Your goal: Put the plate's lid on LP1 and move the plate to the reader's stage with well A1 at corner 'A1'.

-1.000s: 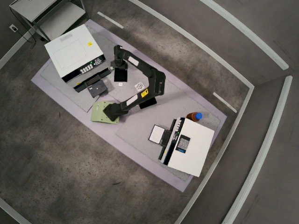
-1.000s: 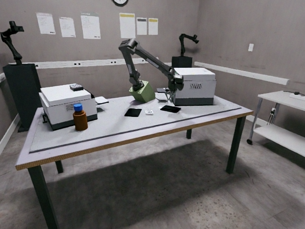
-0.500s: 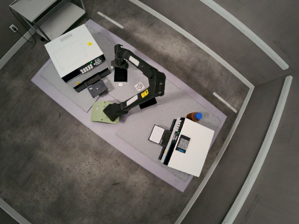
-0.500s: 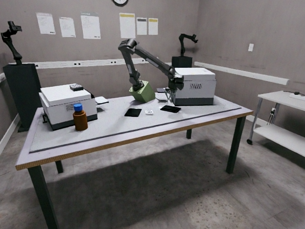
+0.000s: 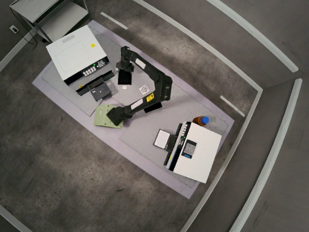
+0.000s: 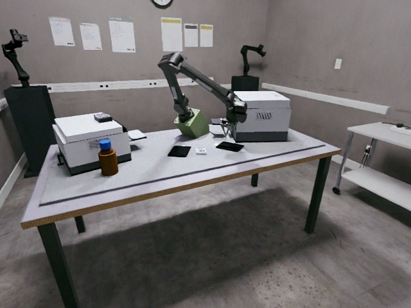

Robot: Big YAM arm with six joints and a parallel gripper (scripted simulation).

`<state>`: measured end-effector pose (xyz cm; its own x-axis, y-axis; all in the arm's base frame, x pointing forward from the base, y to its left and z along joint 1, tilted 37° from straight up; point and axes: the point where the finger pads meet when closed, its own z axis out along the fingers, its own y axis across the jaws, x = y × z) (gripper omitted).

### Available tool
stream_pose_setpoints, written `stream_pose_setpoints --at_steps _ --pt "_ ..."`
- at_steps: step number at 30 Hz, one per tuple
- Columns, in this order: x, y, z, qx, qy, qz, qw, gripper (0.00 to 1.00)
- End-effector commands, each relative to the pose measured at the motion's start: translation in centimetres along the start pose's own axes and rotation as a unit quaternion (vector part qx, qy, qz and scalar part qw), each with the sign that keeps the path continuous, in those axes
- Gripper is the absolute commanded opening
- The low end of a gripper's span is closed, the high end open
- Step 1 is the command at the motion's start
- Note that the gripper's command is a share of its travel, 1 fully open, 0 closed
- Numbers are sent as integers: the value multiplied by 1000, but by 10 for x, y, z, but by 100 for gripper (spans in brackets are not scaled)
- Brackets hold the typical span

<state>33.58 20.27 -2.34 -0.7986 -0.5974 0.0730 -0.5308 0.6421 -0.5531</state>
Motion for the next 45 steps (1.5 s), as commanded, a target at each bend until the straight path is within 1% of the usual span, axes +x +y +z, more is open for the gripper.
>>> stream_pose_setpoints --at_steps 1,3,6,9,10,13,15,18,21,23,25,26,28,30,33,35,38,40,42,43,44,45 --pt "-16 -35 -12 -16 -4 93 996 100" --pt "-15 -42 -9 -12 -7 88 996 100" --pt "-6 -44 1 -28 7 128 991 100" --pt "-4 -43 2 -29 10 130 991 100" --pt "0 -45 4 -34 16 143 989 100" --pt "5 -67 10 -27 11 139 990 100" --pt "9 -77 11 -41 20 171 984 100" --pt "8 -92 10 -53 27 222 973 100" --pt "8 -99 7 -64 32 259 963 100" --pt "11 -102 10 -71 40 280 956 100" --pt "11 -102 10 -71 40 280 956 100" --pt "13 -102 13 -66 39 265 961 100" --pt "20 -110 20 -63 41 258 963 100" --pt "27 -122 23 -74 45 295 952 100" --pt "34 -137 25 -85 51 344 934 100" --pt "31 -146 23 -81 42 332 939 100" --pt "31 -152 19 -95 45 369 923 100" --pt "37 -156 23 -100 58 395 912 100" --pt "37 -156 23 -100 58 395 912 100" --pt "40 -157 25 -95 60 379 918 100" --pt "44 -160 28 -93 62 374 920 100" --pt "49 -163 31 -98 68 388 914 100"
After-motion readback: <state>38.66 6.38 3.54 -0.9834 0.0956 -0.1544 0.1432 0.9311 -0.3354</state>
